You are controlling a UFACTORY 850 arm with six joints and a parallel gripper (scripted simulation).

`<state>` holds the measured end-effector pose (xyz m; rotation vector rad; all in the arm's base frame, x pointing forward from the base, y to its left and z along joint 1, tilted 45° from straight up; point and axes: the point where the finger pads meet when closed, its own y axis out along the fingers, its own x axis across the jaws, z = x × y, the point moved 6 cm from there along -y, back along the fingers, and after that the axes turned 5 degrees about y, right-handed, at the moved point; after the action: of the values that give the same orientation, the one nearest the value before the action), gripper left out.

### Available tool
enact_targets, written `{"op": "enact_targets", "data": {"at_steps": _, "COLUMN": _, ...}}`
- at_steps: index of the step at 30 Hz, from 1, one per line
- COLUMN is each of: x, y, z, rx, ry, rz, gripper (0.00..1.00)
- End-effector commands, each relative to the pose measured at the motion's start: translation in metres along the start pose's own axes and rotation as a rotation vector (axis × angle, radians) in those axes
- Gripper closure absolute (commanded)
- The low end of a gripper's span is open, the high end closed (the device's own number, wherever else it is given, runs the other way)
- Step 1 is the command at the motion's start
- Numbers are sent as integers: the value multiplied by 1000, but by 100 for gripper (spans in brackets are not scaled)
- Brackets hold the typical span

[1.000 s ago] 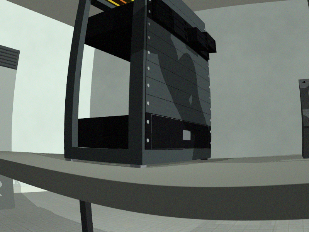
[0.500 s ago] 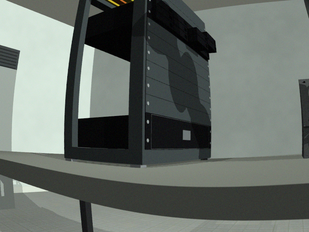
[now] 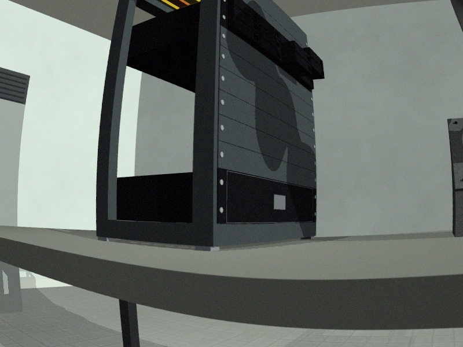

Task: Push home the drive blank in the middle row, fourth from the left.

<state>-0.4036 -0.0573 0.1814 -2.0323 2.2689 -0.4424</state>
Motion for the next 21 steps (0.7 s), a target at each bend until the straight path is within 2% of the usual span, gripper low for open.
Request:
{"op": "enact_targets", "data": {"at_steps": 1, "x": 25, "y": -2, "z": 8, "rx": 14, "ry": 29, "rz": -80, "gripper": 0}}
{"op": "enact_targets", "data": {"at_steps": 5, "x": 63, "y": -13, "z": 22, "rx": 59, "ry": 77, "rz": -211, "gripper": 0}}
{"op": "enact_targets", "data": {"at_steps": 6, "x": 63, "y": -13, "z": 22, "rx": 59, "ry": 77, "rz": -211, "gripper": 0}}
{"op": "enact_targets", "data": {"at_steps": 8, "x": 81, "y": -21, "z": 30, "rx": 85, "ry": 101, "rz": -276, "gripper": 0}}
{"op": "enact_targets", "data": {"at_steps": 9, "x": 81, "y": -21, "z": 30, "rx": 85, "ry": 101, "rz": -276, "gripper": 0}}
{"op": "enact_targets", "data": {"at_steps": 14, "x": 116, "y": -38, "z": 45, "rx": 145, "ry": 147, "rz": -402, "gripper": 0}}
{"op": "enact_targets", "data": {"at_steps": 15, "x": 116, "y": -38, "z": 45, "rx": 145, "ry": 147, "rz": -402, "gripper": 0}}
{"op": "enact_targets", "data": {"at_steps": 16, "x": 125, "y": -44, "z": 49, "rx": 162, "ry": 159, "rz": -432, "gripper": 0}}
{"op": "enact_targets", "data": {"at_steps": 18, "x": 125, "y": -44, "z": 49, "rx": 162, "ry": 159, "rz": -432, "gripper": 0}}
{"op": "enact_targets", "data": {"at_steps": 21, "x": 149, "y": -60, "z": 60, "rx": 215, "ry": 192, "rz": -523, "gripper": 0}}
